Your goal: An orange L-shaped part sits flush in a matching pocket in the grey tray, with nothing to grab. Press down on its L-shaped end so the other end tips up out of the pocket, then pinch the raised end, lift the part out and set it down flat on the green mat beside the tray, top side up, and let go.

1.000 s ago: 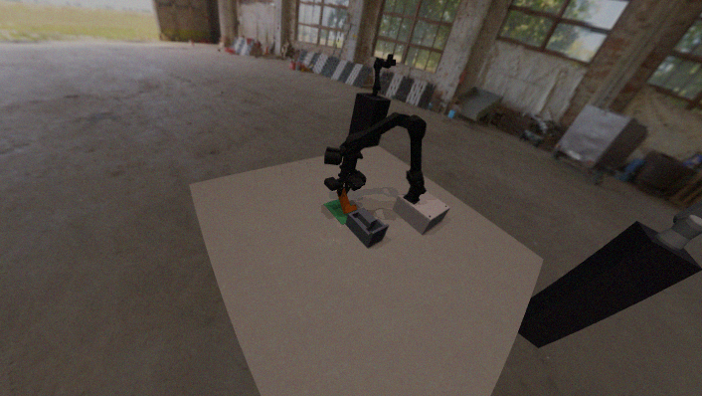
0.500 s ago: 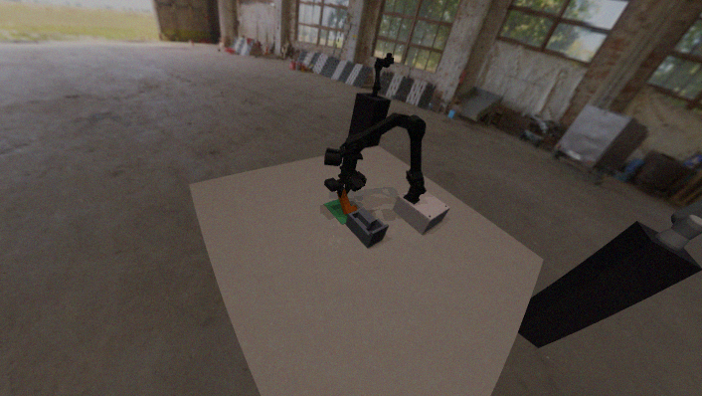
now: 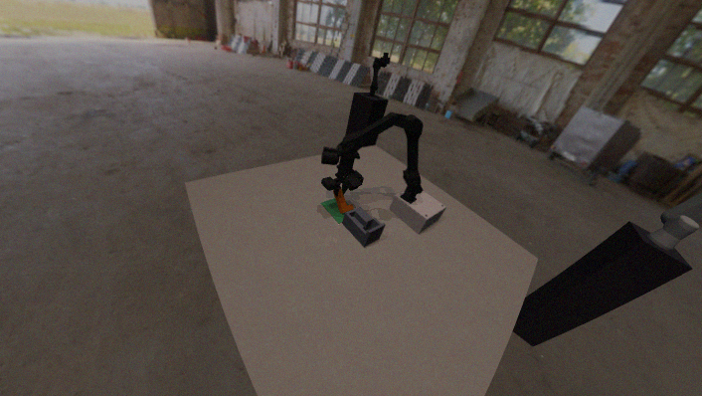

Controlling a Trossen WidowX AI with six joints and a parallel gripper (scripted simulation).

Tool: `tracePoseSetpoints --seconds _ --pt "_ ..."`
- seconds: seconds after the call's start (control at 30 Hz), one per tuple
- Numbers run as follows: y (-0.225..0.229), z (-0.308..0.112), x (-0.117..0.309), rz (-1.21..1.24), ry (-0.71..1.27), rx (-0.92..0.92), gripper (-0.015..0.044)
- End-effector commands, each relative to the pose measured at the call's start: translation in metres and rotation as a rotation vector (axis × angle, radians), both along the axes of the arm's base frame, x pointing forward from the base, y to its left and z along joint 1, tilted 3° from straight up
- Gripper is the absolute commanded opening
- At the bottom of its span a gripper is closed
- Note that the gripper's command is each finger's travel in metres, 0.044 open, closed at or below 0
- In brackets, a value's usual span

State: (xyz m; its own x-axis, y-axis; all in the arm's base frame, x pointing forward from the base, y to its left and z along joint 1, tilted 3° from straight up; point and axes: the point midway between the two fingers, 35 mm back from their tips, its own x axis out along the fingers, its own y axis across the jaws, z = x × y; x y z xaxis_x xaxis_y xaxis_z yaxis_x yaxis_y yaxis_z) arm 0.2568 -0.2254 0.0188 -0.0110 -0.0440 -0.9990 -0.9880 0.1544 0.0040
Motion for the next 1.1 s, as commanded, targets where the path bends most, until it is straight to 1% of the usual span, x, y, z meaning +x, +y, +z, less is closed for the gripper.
tracePoseSetpoints --seconds 0.0,0.07,0.17,0.2,0.27,0.3,1.07 --pt "0.000 0.003 0.000 0.000 0.000 0.000 0.0262" --pt "-0.001 0.015 0.002 0.001 0.000 0.000 0.0315" --pt "0.000 0.049 0.003 0.002 0.001 -0.001 0.0394" --pt "0.001 0.063 0.003 0.002 0.001 -0.002 0.0400" --pt "0.003 0.086 0.001 0.003 0.002 -0.002 0.0400" --pt "0.004 0.089 0.001 0.003 0.002 -0.002 0.0400" --pt "0.001 0.087 0.004 0.006 -0.017 -0.014 0.0400"
